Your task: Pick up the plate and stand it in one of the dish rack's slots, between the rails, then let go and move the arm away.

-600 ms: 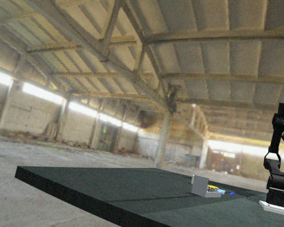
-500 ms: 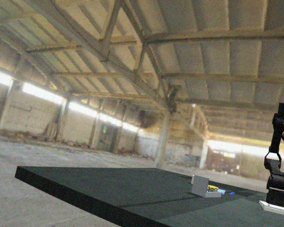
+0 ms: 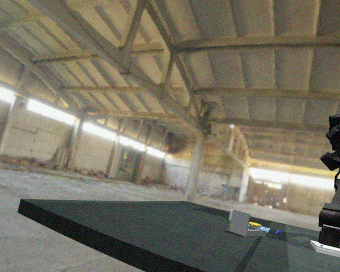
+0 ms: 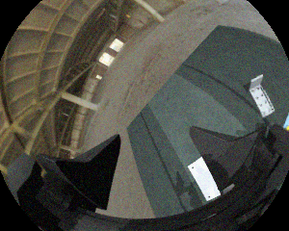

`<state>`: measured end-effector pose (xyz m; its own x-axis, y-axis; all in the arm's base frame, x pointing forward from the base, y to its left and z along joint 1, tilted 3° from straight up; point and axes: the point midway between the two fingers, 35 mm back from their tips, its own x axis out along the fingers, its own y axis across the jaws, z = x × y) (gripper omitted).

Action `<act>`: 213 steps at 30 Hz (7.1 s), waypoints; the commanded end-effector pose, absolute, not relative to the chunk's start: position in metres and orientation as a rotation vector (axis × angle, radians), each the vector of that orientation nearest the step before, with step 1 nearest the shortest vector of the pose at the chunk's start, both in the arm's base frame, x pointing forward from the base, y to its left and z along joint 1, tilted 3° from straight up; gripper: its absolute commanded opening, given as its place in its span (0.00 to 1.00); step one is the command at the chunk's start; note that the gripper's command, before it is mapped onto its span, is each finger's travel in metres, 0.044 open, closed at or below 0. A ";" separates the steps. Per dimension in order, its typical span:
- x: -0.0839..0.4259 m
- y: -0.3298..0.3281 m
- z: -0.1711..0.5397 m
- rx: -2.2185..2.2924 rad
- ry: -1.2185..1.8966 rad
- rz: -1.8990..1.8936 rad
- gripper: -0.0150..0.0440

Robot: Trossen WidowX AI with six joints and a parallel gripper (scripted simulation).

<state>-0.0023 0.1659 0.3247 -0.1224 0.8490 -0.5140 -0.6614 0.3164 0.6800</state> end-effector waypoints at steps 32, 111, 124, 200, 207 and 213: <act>0.284 0.045 0.168 -0.014 1.301 0.158 0.93; 0.296 -0.092 0.046 0.000 1.563 -0.100 0.51; 0.308 -0.089 0.101 0.010 1.552 -0.110 0.25; 0.317 0.044 0.133 0.474 1.383 -0.013 0.25; 0.336 0.048 0.114 0.493 1.287 0.147 0.25; 0.348 0.049 0.100 0.492 1.190 0.278 0.25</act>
<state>0.3443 0.0483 0.1081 0.3314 0.4175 -0.8461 0.1050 0.8749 0.4728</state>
